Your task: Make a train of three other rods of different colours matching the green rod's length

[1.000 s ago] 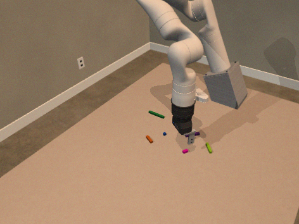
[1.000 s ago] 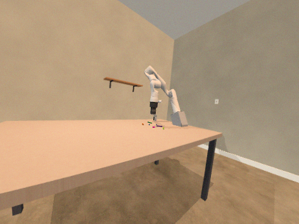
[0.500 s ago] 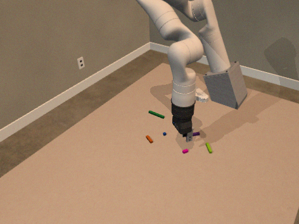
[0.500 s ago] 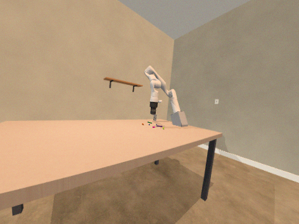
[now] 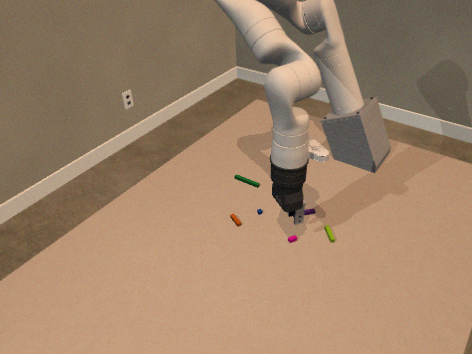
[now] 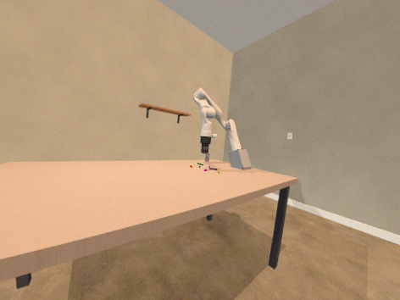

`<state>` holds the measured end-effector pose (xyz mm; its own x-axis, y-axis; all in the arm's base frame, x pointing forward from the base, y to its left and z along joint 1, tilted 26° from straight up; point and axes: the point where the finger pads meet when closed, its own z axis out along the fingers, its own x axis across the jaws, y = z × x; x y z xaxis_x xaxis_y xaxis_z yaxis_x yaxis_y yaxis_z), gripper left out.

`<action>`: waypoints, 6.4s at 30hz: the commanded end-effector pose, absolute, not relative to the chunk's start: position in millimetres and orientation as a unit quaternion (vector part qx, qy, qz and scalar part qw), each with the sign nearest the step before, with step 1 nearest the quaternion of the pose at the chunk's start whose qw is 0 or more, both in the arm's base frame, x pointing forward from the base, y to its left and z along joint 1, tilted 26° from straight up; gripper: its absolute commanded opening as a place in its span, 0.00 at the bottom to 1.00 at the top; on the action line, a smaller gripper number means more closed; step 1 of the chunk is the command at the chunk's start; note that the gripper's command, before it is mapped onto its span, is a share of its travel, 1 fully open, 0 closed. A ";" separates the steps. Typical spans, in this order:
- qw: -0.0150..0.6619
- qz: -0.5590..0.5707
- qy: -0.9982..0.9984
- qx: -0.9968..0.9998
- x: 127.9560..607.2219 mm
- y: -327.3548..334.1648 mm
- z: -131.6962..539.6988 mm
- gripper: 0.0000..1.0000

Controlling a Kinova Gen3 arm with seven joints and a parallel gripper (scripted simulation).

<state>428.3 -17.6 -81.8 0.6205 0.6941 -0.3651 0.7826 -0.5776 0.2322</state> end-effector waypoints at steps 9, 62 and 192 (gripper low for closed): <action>0.188 -0.117 0.420 0.880 429.0 -17.0 -81.3 0.54; 0.188 -0.118 0.425 0.878 429.3 -38.3 -126.4 0.54; 0.188 -0.118 0.425 0.878 429.3 -46.0 -143.2 0.54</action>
<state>428.6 -46.6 -143.6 0.6118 0.7005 -0.3676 0.7895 -0.5695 0.2288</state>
